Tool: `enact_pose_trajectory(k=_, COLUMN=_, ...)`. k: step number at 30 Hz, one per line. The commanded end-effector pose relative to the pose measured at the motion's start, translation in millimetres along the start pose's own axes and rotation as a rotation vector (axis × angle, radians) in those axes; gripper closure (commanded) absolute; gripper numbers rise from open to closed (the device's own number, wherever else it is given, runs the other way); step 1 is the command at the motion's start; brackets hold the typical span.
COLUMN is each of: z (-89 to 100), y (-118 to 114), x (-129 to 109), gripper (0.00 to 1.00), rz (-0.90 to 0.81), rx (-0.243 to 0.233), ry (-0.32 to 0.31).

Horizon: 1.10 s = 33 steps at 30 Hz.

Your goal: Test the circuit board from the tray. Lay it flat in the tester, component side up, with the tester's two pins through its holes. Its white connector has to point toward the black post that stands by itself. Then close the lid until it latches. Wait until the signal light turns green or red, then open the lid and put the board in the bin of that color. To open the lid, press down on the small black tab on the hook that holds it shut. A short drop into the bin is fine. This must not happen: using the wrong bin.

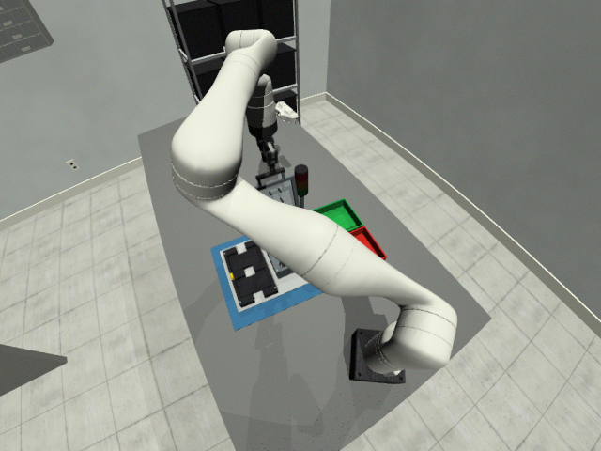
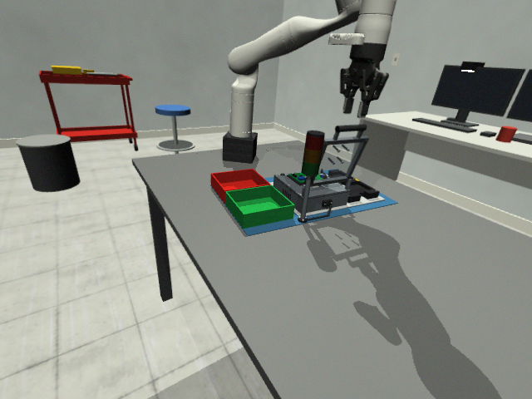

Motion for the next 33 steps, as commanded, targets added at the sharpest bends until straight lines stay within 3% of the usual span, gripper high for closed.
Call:
enact_pose_trajectory(k=1, z=0.8, y=0.0, x=0.1, gripper=0.50, rz=0.000, rx=-0.001, ry=0.000)
enact_pose_trajectory(k=22, z=-0.2, y=0.0, x=0.1, gripper=0.50, rz=0.000, rx=-0.001, ry=0.000)
enact_pose_trajectory(k=33, z=-24.0, y=-0.2, x=0.0, gripper=0.50, rz=0.000, rx=-0.001, ry=0.000)
Point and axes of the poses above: the point where the finger pads meet when closed, its own z axis back along the fingers, its own y axis across the jaws, x = y × z, the point moved 6 cm from there along z, back along the fingers, and after that the axes turned 1 degree about z, right-handed, at the moved point
